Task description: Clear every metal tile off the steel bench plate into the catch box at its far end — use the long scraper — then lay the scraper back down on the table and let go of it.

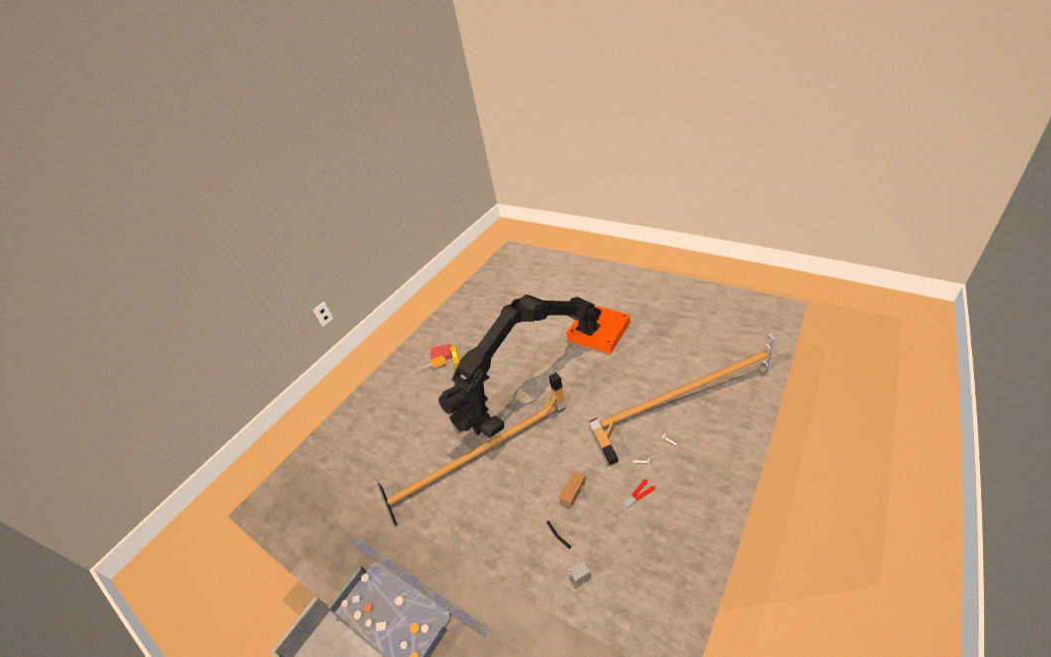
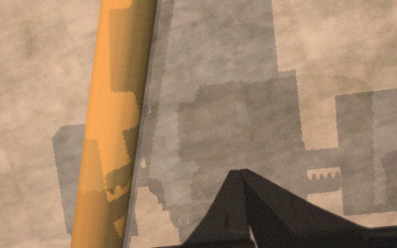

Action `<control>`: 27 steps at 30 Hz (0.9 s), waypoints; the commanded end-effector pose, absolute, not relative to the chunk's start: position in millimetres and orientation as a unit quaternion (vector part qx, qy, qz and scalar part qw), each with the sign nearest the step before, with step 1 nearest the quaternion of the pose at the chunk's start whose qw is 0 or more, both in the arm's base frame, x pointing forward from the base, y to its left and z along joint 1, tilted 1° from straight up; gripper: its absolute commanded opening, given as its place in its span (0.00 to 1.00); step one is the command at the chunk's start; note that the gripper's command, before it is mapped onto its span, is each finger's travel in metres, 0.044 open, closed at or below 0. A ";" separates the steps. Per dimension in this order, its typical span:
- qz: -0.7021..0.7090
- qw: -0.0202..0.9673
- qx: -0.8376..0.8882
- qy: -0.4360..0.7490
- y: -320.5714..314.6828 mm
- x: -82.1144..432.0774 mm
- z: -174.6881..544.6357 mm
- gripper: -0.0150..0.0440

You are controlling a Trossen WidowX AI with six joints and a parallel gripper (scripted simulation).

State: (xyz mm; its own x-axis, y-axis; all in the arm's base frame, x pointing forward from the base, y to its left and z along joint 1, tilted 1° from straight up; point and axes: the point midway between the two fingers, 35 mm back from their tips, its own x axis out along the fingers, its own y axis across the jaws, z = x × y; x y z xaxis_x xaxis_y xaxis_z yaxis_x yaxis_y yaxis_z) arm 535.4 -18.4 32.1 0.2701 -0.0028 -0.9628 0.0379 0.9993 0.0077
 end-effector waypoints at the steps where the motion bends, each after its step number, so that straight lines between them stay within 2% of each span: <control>1: -0.010 0.795 0.014 0.606 -15.8 534.8 27.7 0.25; 27: -0.009 0.799 0.015 0.601 7.6 544.0 28.7 0.25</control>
State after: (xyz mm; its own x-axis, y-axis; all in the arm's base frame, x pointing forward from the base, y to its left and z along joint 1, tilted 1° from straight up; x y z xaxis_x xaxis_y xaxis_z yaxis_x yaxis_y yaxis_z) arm 542.5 4.5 28.7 0.2770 0.0065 -0.9609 0.0292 0.9995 0.0152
